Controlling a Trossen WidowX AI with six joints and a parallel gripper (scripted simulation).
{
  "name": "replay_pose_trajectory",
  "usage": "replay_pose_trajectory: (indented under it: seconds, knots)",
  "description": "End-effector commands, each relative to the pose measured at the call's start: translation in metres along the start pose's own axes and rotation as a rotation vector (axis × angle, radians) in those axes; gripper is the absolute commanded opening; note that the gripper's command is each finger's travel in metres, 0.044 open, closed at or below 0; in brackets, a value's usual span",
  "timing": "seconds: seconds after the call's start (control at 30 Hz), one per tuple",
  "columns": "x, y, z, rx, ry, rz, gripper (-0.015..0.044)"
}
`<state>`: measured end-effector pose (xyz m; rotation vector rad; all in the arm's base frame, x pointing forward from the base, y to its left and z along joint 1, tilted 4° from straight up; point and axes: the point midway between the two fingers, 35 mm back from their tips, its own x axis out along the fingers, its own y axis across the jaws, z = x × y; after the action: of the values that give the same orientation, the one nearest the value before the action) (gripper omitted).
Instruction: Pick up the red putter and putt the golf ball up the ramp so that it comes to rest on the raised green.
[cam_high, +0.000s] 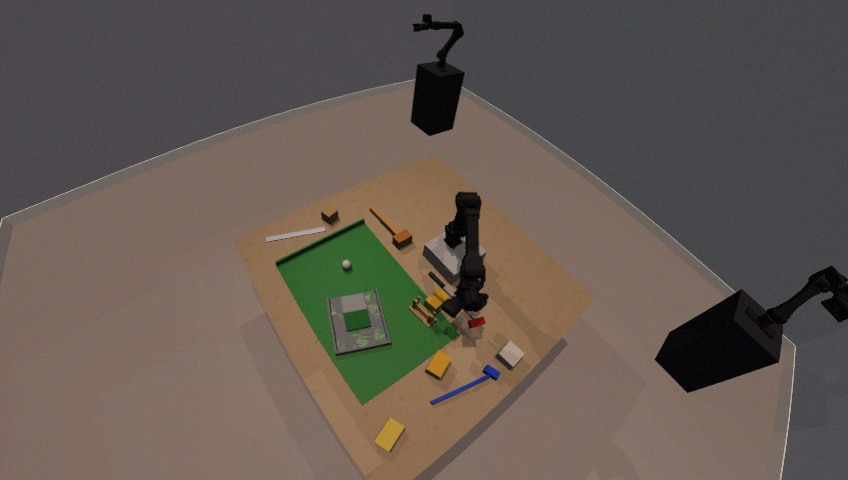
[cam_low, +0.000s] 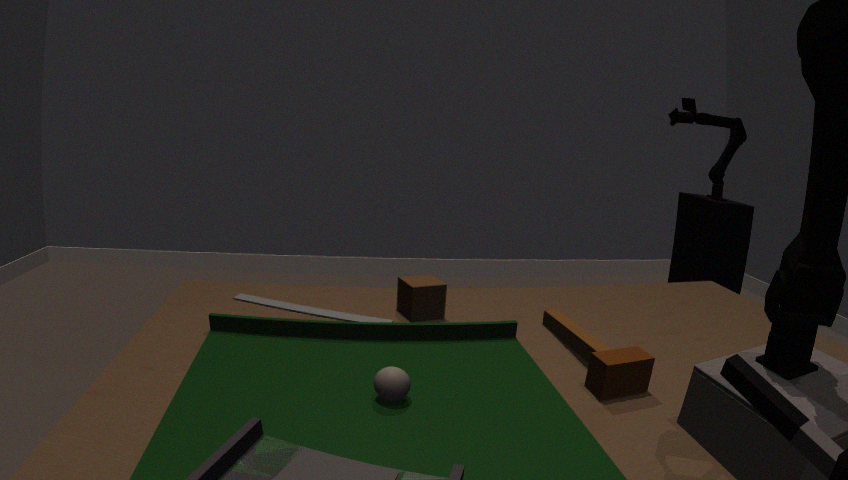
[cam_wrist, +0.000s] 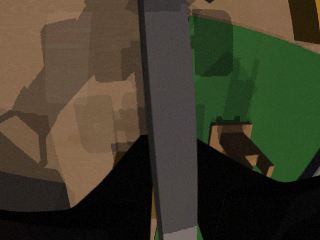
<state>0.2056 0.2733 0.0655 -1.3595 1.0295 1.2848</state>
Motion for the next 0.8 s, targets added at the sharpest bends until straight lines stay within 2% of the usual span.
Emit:
replay_pose_trajectory:
  seconds: [0.0,0.77]
  knots:
    - [0.000,0.000,0.000,0.002,0.000,0.001,0.0000]
    - [0.000,-0.061,-0.072,0.595,-0.082,0.190,0.0000]
